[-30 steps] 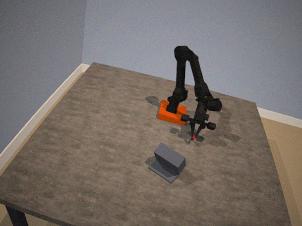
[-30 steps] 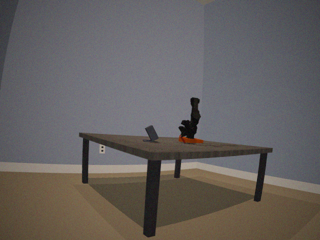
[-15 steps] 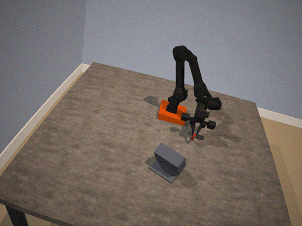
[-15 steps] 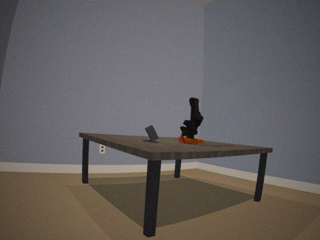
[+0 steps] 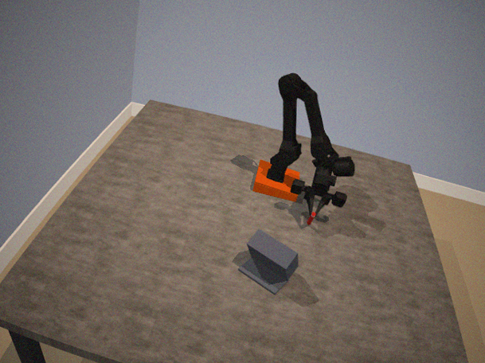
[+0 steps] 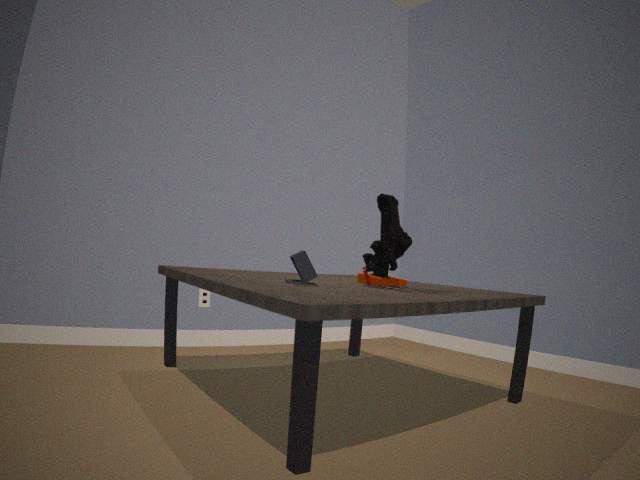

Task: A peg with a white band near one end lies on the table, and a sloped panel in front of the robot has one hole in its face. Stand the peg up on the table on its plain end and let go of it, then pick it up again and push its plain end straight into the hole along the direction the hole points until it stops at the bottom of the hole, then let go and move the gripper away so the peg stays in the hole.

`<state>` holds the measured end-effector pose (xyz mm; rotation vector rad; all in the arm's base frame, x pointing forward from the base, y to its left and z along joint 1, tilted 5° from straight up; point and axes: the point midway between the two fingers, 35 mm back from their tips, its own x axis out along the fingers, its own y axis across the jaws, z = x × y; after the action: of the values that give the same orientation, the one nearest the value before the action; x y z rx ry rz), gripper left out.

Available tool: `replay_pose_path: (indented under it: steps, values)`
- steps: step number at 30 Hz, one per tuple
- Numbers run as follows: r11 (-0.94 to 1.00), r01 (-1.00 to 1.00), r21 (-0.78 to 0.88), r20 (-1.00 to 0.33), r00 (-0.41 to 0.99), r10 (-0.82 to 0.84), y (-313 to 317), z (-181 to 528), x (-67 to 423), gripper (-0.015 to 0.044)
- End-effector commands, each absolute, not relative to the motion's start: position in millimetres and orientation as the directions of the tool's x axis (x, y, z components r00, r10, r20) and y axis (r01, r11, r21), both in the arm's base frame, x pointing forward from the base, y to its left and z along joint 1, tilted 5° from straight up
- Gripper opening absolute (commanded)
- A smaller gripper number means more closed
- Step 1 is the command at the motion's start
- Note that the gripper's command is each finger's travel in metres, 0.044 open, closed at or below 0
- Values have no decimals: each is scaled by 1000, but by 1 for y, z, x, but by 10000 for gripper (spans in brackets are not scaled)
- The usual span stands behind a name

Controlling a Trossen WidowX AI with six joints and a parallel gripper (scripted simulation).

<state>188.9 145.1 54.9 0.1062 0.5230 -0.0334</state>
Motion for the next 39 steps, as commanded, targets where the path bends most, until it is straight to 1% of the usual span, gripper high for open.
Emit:
replay_pose_path:
  steps: [1,37,39]
  values:
    - [994,63,89,-472,882,-13,144,54,186,51]
    - [994,64,89,-182,982,-47,145,49,162,51]
    - [994,64,89,-191,980,-46,145,50,162,51]
